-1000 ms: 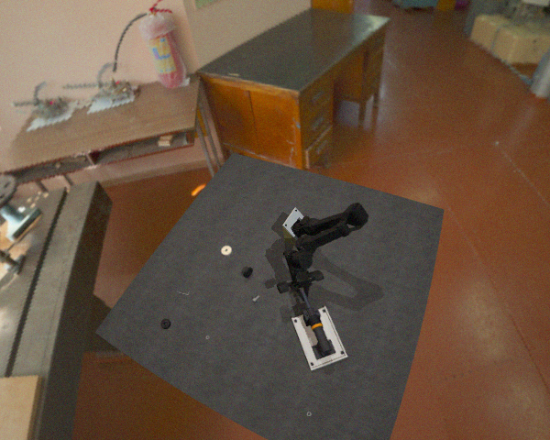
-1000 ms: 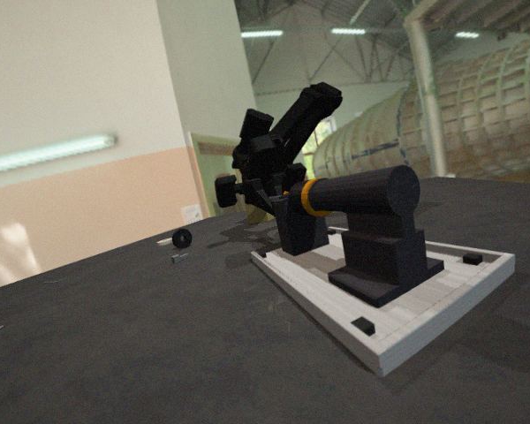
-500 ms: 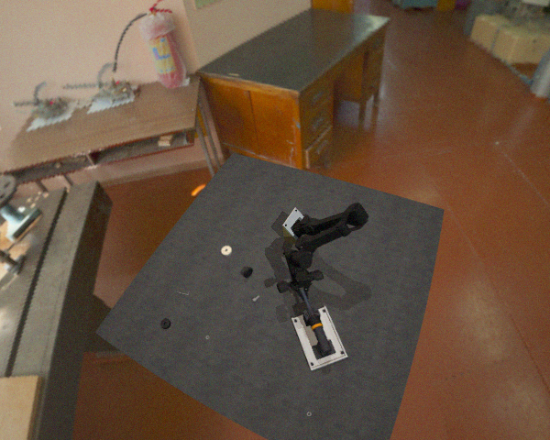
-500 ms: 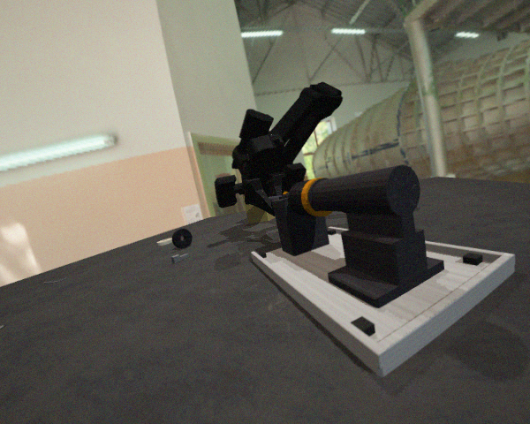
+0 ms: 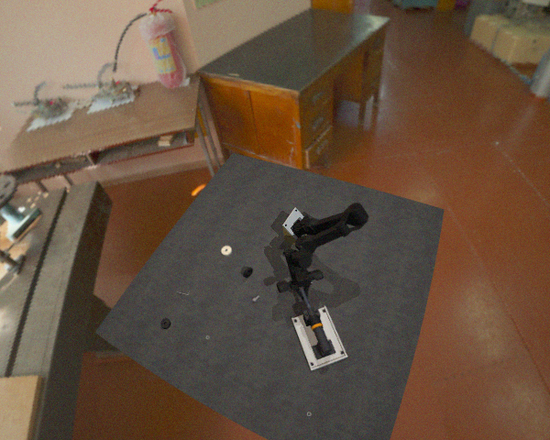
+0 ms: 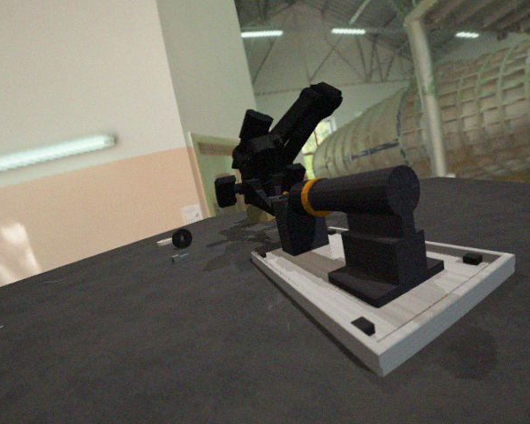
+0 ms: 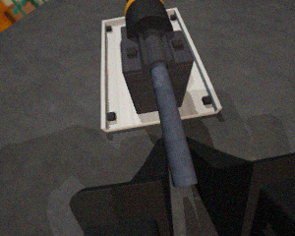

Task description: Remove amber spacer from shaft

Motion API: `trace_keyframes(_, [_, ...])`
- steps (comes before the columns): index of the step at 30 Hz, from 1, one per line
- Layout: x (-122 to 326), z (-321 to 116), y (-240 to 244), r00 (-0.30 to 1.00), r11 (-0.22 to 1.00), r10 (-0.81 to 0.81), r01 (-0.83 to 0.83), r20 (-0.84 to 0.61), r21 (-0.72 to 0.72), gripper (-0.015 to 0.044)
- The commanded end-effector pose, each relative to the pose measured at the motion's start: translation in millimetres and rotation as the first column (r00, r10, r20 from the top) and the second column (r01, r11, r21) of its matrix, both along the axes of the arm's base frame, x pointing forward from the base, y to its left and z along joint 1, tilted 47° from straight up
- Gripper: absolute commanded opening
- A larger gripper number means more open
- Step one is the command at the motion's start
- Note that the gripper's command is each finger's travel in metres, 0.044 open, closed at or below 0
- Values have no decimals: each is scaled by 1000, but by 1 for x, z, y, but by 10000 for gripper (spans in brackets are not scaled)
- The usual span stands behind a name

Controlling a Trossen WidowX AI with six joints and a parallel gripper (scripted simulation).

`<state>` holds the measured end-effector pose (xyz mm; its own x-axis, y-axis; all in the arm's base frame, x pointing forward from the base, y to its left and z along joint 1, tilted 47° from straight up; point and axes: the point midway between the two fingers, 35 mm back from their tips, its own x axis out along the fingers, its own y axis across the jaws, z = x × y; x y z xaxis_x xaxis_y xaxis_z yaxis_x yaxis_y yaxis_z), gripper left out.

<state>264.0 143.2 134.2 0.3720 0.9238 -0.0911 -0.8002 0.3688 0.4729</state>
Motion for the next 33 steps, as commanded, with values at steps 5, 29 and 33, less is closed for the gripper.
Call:
trace_keyframes(5, [-1,-1,-1,1000,1000,3,-3,3,0,0])
trace_keyframes(29, [-3,-2,-2,1000,1000,3,-3,3,0,0])
trace_keyframes(33, [-3,-2,-3,1000,1000,3,-3,3,0,0])
